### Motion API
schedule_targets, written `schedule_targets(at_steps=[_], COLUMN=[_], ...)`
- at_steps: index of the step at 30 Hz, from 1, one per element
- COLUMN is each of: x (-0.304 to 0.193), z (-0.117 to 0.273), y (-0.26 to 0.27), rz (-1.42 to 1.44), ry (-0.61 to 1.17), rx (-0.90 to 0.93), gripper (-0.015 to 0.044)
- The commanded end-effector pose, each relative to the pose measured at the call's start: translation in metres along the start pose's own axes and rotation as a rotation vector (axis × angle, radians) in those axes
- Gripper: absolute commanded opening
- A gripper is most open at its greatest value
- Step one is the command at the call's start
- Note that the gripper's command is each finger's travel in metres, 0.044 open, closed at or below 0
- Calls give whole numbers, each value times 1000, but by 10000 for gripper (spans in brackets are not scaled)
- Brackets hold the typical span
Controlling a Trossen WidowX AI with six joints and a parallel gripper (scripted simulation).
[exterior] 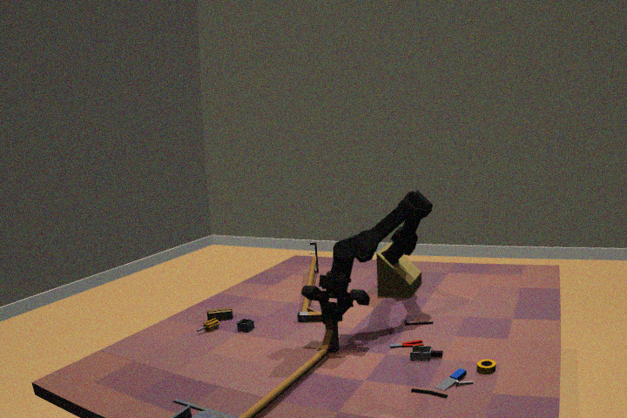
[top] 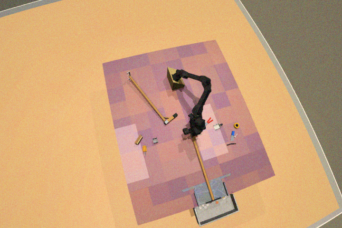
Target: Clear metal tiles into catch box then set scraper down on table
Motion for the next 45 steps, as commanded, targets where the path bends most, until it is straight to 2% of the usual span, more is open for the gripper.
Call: schedule_targets(at_steps=[1, 14, 45], x=[0, 0, -28], z=[1, 1, 30], y=[0, 0, -8], rz=[0, 0, 0], ry=[0, -5, -7], rx=[0, 1, 0], gripper=[0, 0, 0])
Point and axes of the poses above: the point midway between the two fingers, 35 mm back from their tips, its own z axis back along the fingers, its own y axis across the jaws, x = y × z, the point moved 8 cm from there along z, back along the fingers, and after that the axes turned 12 degrees about -z, right-handed, at the moved point
